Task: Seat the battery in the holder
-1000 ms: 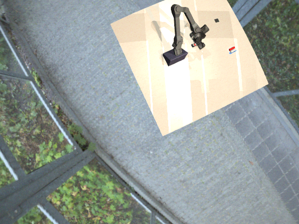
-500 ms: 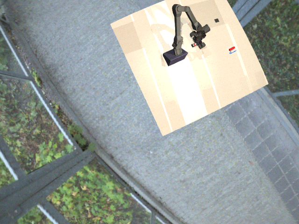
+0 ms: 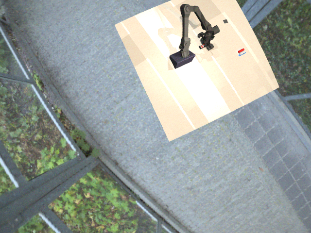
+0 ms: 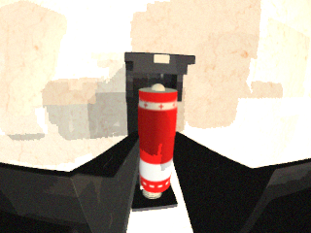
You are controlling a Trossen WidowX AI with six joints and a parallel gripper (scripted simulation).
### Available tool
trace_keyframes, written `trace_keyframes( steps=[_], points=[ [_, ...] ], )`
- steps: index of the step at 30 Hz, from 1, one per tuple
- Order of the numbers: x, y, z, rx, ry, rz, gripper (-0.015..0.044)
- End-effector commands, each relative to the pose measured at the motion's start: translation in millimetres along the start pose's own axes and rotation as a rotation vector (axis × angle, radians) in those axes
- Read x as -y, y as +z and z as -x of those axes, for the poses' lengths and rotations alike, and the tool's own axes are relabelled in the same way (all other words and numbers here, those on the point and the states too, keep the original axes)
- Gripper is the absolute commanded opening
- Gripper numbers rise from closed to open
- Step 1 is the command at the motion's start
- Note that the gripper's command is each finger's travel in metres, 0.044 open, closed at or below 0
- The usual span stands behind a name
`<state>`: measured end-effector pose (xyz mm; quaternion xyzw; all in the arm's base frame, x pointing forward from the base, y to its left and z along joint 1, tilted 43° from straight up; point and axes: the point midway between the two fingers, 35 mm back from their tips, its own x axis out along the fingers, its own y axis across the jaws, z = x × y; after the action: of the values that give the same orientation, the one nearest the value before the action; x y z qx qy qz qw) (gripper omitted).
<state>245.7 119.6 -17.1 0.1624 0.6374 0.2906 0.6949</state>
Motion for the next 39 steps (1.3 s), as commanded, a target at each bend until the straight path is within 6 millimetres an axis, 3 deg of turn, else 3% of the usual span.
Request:
trace_keyframes(
  steps=[1, 36, 39],
  points=[
    [-1, -2, -2, -0.029, 0.003, -0.002, 0.0070],
    [-2, 13, -2, -0.050, -0.005, 0.000, 0.0070],
    [-2, 13, -2, -0.050, -0.005, 0.000, 0.0149]
  ],
)
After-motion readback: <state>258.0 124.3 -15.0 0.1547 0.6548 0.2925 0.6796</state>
